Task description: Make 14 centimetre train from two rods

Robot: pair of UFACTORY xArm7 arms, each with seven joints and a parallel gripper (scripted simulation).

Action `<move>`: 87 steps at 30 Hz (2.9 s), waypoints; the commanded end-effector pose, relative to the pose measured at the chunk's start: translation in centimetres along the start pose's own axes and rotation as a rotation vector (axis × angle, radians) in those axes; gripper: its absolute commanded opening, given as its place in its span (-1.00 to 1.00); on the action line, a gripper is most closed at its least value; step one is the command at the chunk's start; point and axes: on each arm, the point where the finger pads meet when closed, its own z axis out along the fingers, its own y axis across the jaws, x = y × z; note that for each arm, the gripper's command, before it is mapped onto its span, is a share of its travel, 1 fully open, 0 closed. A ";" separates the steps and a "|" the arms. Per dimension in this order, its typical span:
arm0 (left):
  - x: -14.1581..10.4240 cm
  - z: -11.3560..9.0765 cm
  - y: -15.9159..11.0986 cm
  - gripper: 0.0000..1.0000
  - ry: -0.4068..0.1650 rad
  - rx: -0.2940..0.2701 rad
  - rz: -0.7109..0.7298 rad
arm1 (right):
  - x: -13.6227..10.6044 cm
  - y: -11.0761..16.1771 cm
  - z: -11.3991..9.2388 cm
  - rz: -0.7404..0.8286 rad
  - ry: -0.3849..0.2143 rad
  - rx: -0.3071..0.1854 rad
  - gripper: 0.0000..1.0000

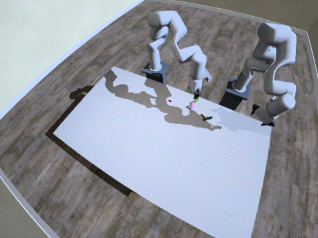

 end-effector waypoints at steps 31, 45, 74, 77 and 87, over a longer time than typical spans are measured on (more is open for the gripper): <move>10.2 -0.6 7.0 1.00 -0.074 0.001 0.257 | -0.3 0.3 -0.1 -0.026 -0.029 0.015 1.00; 14.6 -0.6 8.8 1.00 -0.097 -0.011 0.355 | -0.3 0.3 -0.1 -0.026 -0.029 0.015 1.00; 24.7 -0.2 10.9 1.00 -0.133 -0.053 0.565 | -0.3 0.3 -0.1 -0.026 -0.029 0.015 1.00; 25.6 -0.2 11.0 1.00 -0.135 -0.058 0.583 | -0.3 0.3 -0.1 -0.026 -0.029 0.015 1.00; 29.2 0.1 11.0 1.00 -0.141 -0.078 0.658 | -0.3 0.3 -0.1 -0.026 -0.029 0.015 1.00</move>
